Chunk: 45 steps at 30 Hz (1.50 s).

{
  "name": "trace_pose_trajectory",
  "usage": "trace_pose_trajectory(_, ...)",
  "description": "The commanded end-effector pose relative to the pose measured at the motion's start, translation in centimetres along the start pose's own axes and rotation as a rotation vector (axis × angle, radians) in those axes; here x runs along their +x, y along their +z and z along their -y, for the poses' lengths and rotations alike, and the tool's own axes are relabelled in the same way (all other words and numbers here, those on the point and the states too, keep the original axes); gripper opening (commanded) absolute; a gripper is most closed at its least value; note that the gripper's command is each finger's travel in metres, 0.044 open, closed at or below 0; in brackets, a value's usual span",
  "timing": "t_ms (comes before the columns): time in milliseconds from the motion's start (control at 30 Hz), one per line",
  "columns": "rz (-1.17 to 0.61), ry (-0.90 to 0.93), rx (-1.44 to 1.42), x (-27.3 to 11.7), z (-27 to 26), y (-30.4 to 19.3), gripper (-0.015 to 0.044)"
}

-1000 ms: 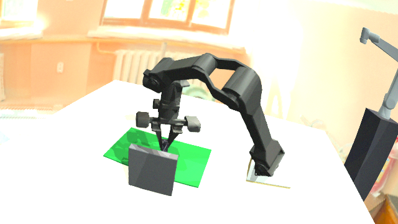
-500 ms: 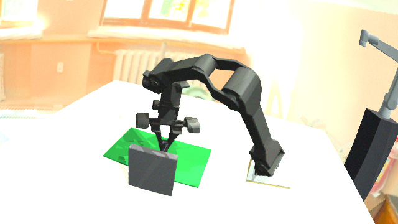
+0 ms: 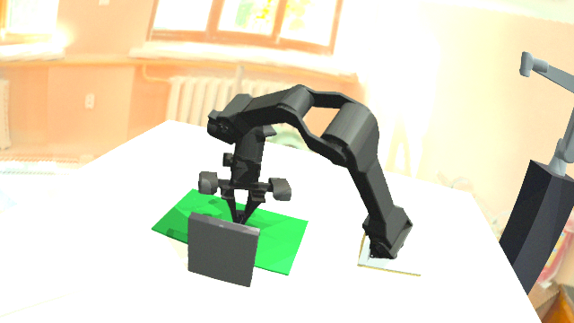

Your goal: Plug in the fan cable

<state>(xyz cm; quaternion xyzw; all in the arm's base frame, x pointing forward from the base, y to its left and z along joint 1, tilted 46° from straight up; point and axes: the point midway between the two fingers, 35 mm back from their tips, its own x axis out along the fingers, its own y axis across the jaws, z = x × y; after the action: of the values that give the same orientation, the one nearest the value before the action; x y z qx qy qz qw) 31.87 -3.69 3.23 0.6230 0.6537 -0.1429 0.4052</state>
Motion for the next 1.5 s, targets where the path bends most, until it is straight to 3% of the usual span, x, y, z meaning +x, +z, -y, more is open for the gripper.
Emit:
trace_pose_trajectory(0, -0.007, 0.004, 0.001, 0.4, -0.1, -0.1, 0.0000)
trace_pose_trajectory(367, -0.007, 0.004, 0.001, 0.9, -0.1, -0.1, 0.0000)
trace_pose_trajectory(700, 0.000, 0.001, 0.000, 0.5, 0.0, 0.0, 0.0260)
trace_pose_trajectory(800, 0.000, 0.001, 0.000, 0.3, 0.0, 0.0, 0.0260)
trace_pose_trajectory(967, -0.004, 0.002, 0.002, -4.7, 0.0, 0.1, 0.0260)
trace_pose_trajectory(1200, -0.004, 0.002, 0.002, -5.0, 0.0, 0.3, 0.0260)
trace_pose_trajectory(1467, 0.002, 0.002, -0.001, -5.2, -0.1, 10.0, 0.0260)
